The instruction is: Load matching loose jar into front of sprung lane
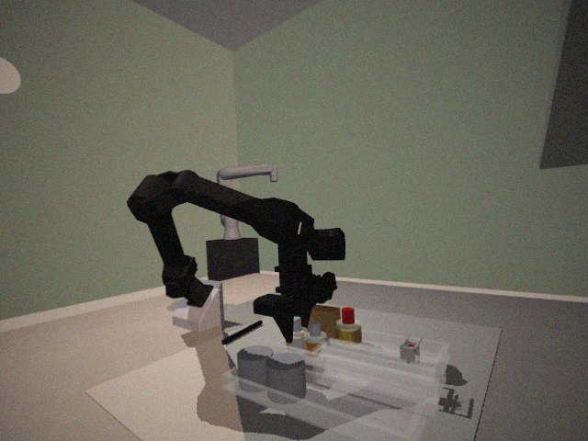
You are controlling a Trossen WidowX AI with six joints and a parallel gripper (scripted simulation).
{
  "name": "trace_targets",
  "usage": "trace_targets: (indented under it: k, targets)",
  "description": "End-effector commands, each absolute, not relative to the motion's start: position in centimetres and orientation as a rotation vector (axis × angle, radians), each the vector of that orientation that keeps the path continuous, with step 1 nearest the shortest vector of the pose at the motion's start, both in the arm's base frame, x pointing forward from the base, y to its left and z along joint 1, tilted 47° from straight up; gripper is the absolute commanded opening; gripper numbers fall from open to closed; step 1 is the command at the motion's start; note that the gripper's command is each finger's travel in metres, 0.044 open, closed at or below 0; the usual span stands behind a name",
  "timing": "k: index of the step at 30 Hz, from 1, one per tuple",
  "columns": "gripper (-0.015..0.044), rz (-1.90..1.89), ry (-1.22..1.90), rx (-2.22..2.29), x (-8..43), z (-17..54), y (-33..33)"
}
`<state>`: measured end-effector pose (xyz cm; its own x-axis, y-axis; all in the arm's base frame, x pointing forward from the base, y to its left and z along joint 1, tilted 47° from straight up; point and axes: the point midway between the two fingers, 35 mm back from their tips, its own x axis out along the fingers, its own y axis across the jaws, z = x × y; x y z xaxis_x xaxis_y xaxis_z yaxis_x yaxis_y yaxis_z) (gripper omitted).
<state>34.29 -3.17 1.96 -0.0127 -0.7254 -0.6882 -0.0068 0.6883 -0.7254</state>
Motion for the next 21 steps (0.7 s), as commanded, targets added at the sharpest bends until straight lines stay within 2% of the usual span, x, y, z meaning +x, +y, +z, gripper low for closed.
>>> trace_targets:
  k: [1, 21]
  targets:
    - [0.0000, -0.637, 1.477, -0.640, 34.52, 1.97, -3.32]
    - [0.0000, -0.637, 1.477, -0.640, 34.20, 1.86, -3.43]
